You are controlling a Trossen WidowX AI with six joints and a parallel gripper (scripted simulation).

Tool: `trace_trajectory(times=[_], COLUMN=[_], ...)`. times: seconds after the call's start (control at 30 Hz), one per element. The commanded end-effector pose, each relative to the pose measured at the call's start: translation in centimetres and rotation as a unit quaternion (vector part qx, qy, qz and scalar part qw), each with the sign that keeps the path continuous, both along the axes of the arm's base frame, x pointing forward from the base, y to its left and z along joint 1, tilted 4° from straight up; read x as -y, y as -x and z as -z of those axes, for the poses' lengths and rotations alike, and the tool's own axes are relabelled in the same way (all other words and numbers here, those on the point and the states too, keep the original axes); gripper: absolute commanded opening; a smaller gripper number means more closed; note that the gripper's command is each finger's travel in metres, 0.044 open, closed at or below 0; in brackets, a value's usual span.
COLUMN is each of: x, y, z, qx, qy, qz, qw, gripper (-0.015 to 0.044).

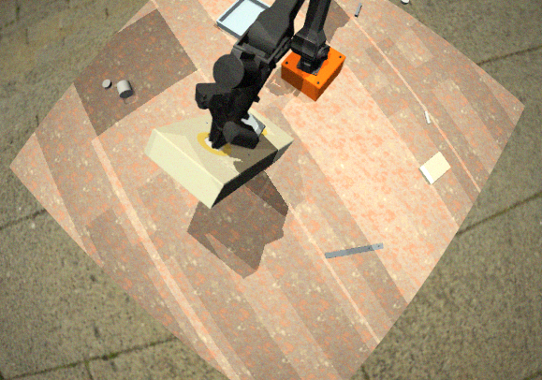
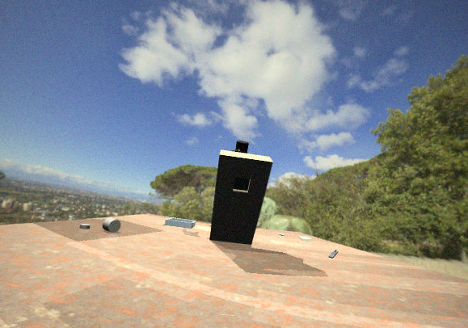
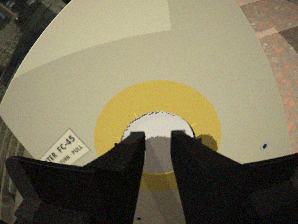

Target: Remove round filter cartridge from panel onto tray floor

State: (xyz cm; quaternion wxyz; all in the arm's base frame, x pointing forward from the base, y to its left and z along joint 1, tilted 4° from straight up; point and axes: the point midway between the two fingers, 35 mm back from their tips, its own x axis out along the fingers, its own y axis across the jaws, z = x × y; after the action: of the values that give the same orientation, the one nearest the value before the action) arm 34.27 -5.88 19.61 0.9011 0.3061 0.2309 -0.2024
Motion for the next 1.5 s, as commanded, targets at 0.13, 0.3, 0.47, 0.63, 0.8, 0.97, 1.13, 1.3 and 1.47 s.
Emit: trace_trajectory(times=[0.13,0.3,0.47,0.63,0.8,0.97,1.13,1.3,1.47], x=[-0.7,-1.2,-1.7,-1.7,-1.8,-1.8,-1.9,-1.9,-1.9], y=[1.6,3.6,5.6,5.9,6.4,7.2,8.0,8.7,9.3], z=[-1.4,-2.6,-3.7,-3.8,-2.9,-1.4,0.2,1.7,3.1], qx=[-0.001,-0.004,-0.007,-0.007,-0.008,-0.008,-0.008,-0.009,-0.009], qy=[-0.006,0.002,0.01,0.011,0.011,0.011,0.011,0.011,0.011], qz=[-0.001,-0.007,-0.013,-0.014,-0.014,-0.014,-0.014,-0.014,-0.014], qw=[1.0,1.0,1.0,1.0,1.0,1.0,1.0,1.0,1.0], gripper=[0.0,0.0,0.0,0.0,0.0,0.0,0.0,0.0,0.0])
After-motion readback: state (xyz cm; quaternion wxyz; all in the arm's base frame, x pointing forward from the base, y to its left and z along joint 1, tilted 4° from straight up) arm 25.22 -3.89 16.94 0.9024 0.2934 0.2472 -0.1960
